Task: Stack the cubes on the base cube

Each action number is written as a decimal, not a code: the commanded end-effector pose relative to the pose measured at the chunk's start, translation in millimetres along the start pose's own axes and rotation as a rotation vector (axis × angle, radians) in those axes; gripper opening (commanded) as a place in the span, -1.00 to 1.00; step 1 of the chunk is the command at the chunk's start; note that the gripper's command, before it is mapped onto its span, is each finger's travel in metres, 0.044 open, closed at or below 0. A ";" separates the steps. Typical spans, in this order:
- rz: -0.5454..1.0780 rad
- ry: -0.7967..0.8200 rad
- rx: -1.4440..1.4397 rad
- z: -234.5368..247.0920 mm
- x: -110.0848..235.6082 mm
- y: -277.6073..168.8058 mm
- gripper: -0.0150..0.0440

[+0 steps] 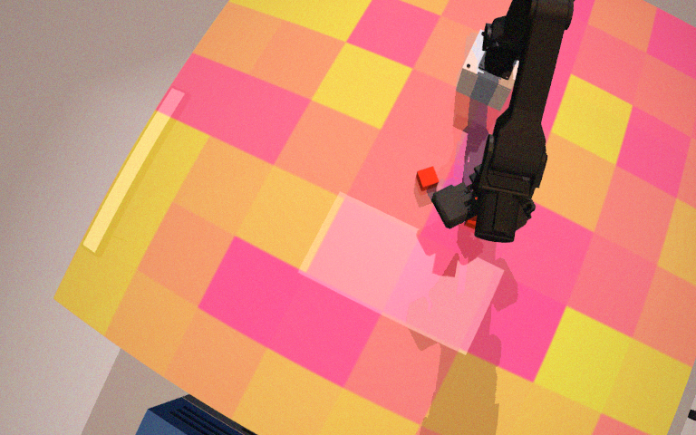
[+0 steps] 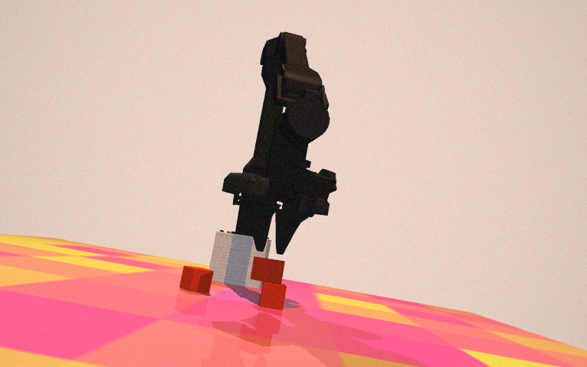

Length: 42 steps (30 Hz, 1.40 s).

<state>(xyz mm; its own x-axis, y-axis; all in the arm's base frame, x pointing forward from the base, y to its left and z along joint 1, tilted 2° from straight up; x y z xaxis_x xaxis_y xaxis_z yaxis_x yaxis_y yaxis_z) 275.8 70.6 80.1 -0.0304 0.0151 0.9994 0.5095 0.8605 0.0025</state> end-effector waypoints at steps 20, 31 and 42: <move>-0.008 -0.008 -0.237 -9.1 14.4 -11.7 0.41; -0.011 -0.011 -0.993 -29.0 34.0 -54.5 0.41; -0.016 -0.014 -1.701 -38.9 51.7 -95.9 0.41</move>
Point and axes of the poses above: the point midway between the two fingers, 35 mm back from their tips, its own x axis back along the fingers, its own z axis across the jaws, y = z × x, the point moved 6 cm from there along x, back along the fingers, and after that the axes turned 7 degrees about x, right-handed, at the moved point
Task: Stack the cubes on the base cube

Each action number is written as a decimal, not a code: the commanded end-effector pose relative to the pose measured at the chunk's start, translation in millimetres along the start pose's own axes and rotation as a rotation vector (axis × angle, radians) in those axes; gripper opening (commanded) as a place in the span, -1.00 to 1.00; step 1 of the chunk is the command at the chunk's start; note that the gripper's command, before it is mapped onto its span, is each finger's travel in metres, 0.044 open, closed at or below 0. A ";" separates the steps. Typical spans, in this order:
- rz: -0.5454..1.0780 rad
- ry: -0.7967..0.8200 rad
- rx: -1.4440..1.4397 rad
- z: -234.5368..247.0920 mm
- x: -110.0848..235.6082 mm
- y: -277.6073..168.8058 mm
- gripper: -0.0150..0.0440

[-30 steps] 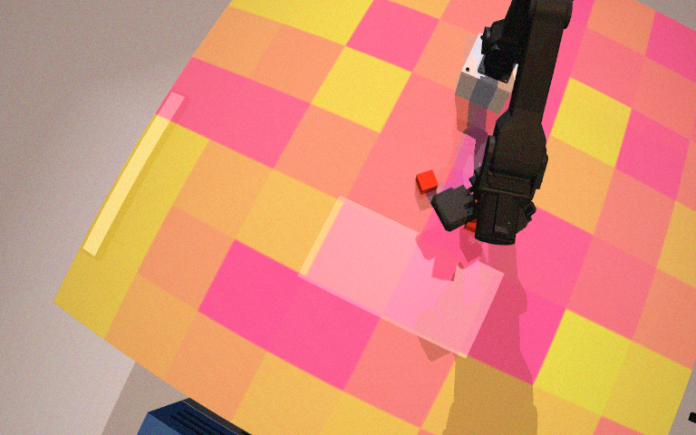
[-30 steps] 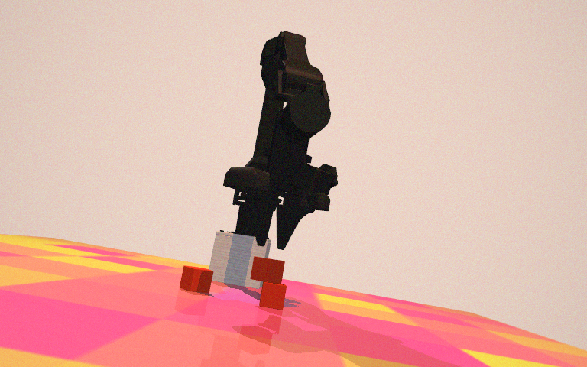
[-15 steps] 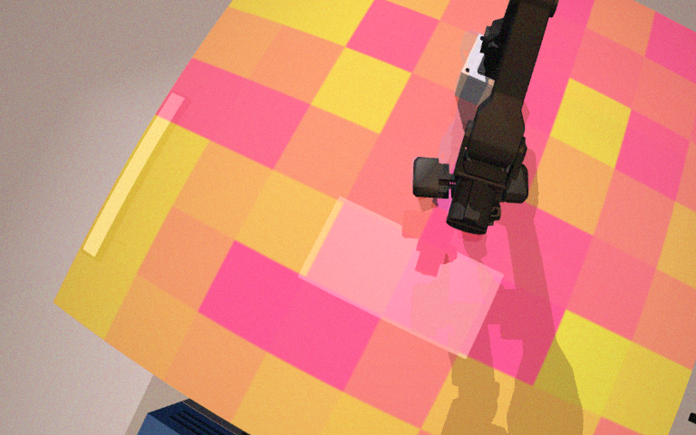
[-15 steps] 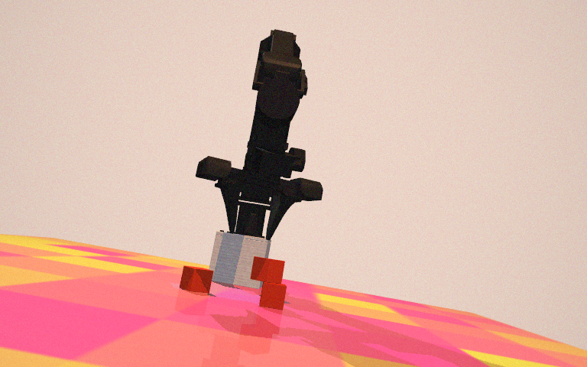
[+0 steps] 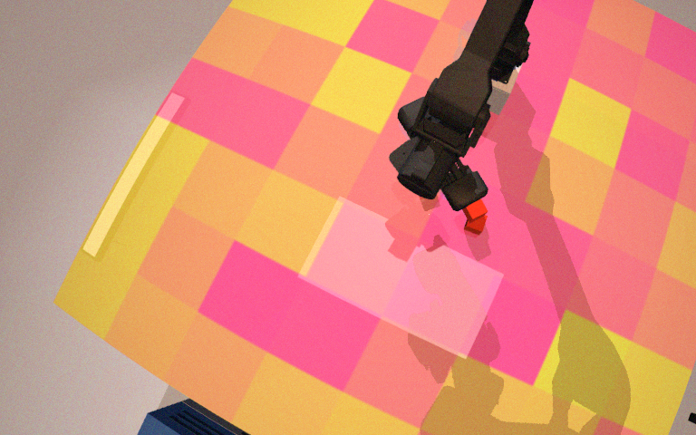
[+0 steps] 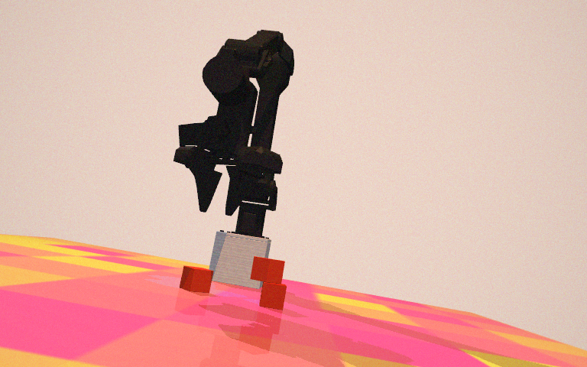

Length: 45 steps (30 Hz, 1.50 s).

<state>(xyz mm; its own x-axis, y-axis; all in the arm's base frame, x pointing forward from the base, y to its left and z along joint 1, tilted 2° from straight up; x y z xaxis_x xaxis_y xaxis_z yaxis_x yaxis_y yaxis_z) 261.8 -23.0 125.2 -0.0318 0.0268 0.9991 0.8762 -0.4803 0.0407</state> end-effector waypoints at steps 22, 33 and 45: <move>-0.011 0.010 -0.174 -8.7 -57.0 2.1 0.41; -0.011 0.010 -0.174 -8.6 -72.1 2.3 0.41; -0.011 0.010 -0.174 -8.4 -91.8 2.6 0.41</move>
Point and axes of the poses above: the point midway between the two fingers, 35 mm back from their tips, its own x axis back along the fingers, its own z axis across the jaws, y = z × x, the point moved 6 cm from there along x, back along the fingers, and after that the axes turned 7 degrees about x, right-handed, at the moved point
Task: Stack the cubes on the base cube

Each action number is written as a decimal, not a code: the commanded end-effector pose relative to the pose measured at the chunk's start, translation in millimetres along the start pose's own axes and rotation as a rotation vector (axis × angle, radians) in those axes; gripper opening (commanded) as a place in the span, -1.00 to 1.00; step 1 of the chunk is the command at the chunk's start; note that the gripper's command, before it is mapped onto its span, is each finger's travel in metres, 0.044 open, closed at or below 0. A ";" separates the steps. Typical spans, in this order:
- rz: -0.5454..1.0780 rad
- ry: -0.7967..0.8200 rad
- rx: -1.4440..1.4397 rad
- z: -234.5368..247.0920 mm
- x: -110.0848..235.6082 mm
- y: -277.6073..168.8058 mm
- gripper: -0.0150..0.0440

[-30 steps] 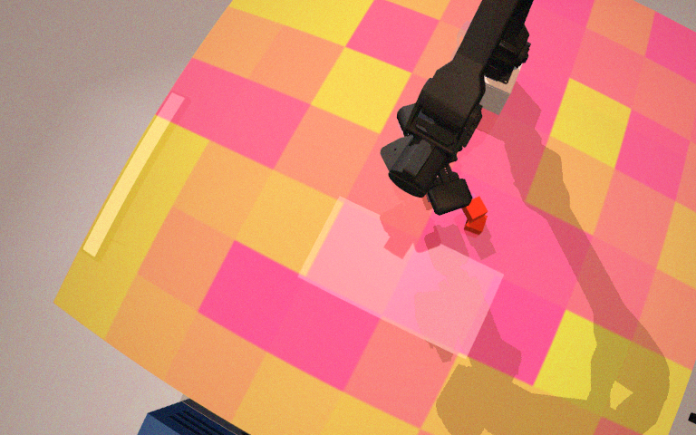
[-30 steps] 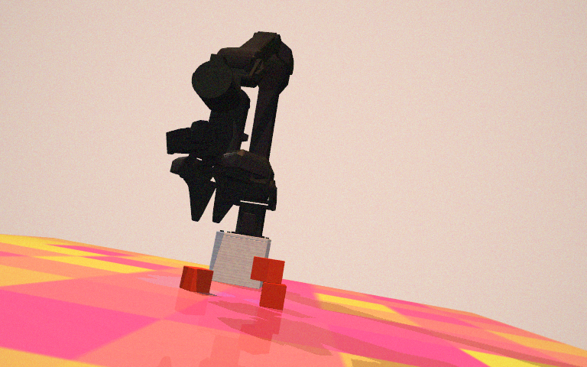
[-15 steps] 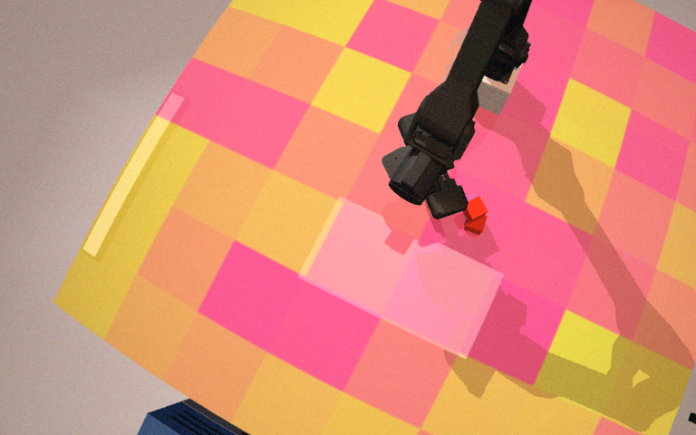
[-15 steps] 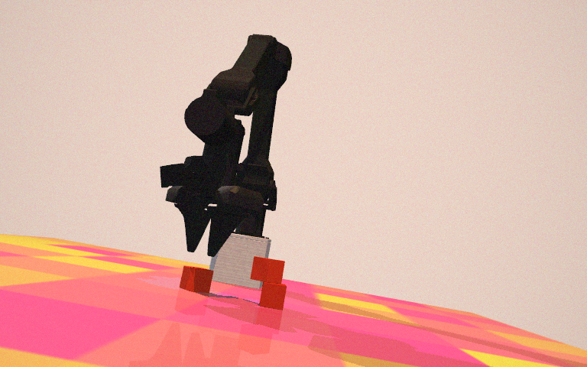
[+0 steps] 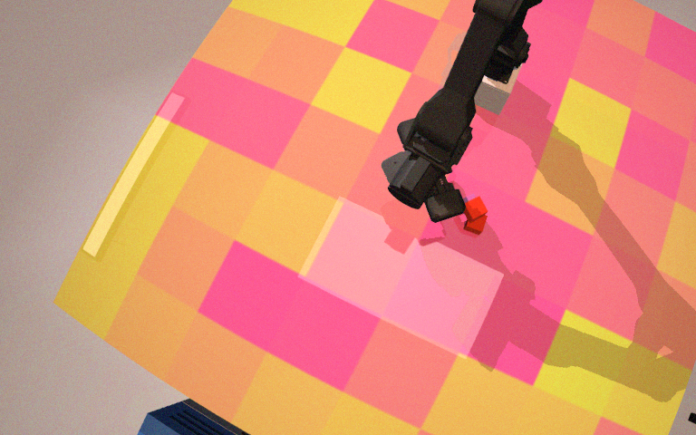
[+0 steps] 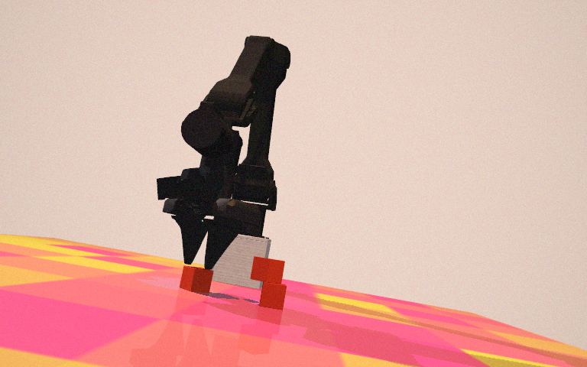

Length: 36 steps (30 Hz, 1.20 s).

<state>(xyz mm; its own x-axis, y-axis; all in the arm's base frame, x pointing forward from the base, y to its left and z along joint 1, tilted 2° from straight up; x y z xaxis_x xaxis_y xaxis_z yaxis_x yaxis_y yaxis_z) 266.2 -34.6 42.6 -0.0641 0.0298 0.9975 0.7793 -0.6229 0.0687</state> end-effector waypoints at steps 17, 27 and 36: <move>0.017 -0.007 -0.002 -2.1 -19.3 -4.1 -0.14; -0.013 0.020 0.016 -1.2 -8.6 2.6 -0.14; -0.008 0.016 0.013 0.6 6.8 4.3 -0.14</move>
Point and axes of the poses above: the point midway between the two fingers, 35 mm back from their tips, its own x axis back along the fingers, its own z axis across the jaws, y = z × x, the point moved 6 cm from there along x, back along the fingers, and after that the axes turned 7 degrees about x, right-handed, at the moved point
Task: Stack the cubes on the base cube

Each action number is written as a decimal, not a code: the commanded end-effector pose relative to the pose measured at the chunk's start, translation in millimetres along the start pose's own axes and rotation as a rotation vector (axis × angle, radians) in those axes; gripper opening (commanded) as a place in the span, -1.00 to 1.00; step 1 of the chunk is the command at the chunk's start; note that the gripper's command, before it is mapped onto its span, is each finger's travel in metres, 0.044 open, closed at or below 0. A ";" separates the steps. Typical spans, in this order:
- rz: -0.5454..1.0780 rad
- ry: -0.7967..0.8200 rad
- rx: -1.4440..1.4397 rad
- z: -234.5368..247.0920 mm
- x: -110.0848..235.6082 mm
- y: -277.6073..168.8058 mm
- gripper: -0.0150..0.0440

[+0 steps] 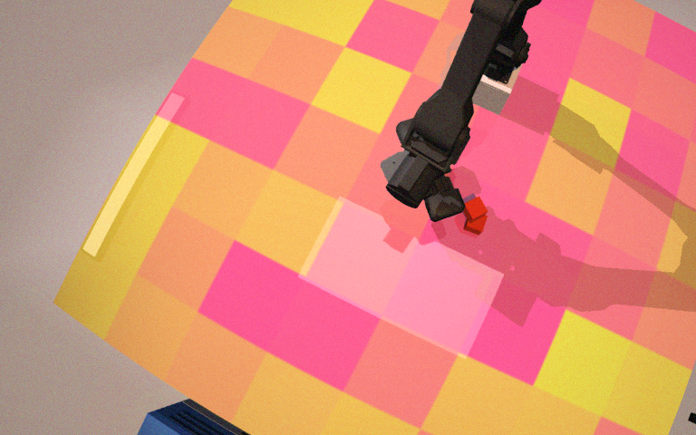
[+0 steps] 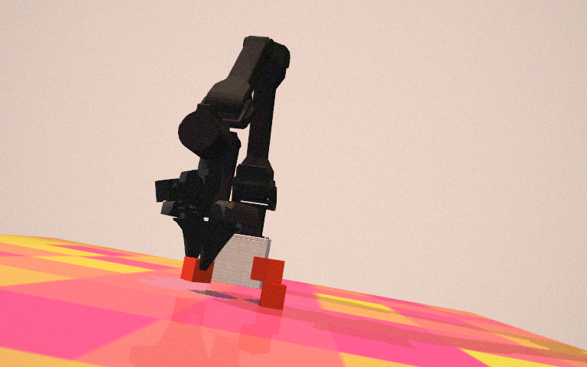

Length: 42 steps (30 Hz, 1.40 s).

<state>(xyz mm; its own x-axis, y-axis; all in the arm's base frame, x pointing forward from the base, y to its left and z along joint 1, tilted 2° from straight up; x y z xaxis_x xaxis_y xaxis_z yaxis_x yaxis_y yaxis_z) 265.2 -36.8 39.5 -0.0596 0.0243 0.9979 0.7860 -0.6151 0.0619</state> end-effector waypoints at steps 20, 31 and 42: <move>-0.004 0.005 -0.004 4.9 45.8 4.2 -0.14; 0.002 -0.001 -0.007 4.7 66.4 2.3 -0.14; 0.008 -0.006 -0.011 3.5 87.3 -1.2 -0.14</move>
<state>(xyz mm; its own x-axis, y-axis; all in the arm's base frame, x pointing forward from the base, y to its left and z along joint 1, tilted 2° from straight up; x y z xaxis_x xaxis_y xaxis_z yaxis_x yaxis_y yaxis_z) 260.5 -31.2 115.8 -0.0307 0.0198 0.9993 0.7848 -0.6187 0.0364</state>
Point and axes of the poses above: the point midway between the two fingers, 35 mm back from their tips, its own x axis back along the fingers, its own z axis across the jaws, y = z × x, the point moved 6 cm from there along x, back along the fingers, and after that the axes turned 7 degrees about x, right-handed, at the moved point
